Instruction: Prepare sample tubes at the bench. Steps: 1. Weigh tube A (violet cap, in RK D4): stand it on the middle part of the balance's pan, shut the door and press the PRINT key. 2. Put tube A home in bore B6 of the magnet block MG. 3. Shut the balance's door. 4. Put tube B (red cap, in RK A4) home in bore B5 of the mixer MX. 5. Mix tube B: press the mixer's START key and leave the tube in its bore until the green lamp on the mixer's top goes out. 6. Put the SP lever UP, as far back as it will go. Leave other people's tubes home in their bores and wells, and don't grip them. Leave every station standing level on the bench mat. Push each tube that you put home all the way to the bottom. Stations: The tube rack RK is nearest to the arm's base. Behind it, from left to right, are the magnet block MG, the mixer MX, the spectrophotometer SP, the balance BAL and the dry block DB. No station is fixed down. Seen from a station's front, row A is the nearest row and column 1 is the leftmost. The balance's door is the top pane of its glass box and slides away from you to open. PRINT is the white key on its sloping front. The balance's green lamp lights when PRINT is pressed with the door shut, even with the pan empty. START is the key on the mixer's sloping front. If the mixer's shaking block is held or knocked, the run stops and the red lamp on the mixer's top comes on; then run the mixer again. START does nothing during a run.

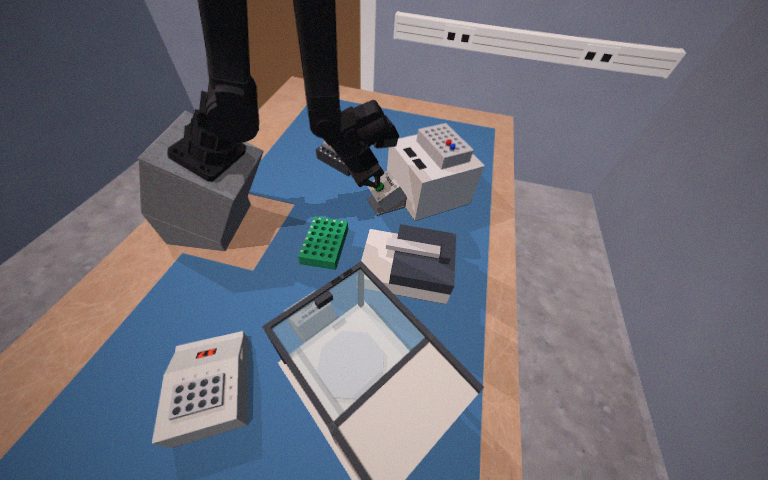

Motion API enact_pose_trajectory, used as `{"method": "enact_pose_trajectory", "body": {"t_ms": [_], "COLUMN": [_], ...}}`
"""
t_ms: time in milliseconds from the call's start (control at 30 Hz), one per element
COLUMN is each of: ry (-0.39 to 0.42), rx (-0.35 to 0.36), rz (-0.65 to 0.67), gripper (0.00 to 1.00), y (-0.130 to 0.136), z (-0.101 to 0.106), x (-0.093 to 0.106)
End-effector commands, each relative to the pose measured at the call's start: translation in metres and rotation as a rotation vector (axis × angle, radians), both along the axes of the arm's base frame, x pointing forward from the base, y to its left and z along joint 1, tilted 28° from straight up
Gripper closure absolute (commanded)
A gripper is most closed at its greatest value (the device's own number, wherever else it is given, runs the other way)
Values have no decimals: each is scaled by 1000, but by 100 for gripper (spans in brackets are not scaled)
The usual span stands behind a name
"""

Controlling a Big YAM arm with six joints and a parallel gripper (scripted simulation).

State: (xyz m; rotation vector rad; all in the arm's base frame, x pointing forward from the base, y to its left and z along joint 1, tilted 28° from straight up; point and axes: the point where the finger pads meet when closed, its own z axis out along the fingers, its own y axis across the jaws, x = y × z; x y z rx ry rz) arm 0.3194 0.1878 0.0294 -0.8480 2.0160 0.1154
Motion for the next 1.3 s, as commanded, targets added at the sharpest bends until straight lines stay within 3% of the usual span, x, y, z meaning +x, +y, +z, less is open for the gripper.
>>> {"method": "enact_pose_trajectory", "body": {"t_ms": [0, 1267], "ry": [-35, -29], "rx": [7, 4], "rz": [0, 0], "gripper": [100, 100], "y": [3, 5], "z": [7, 0], "x": [12, 18]}}
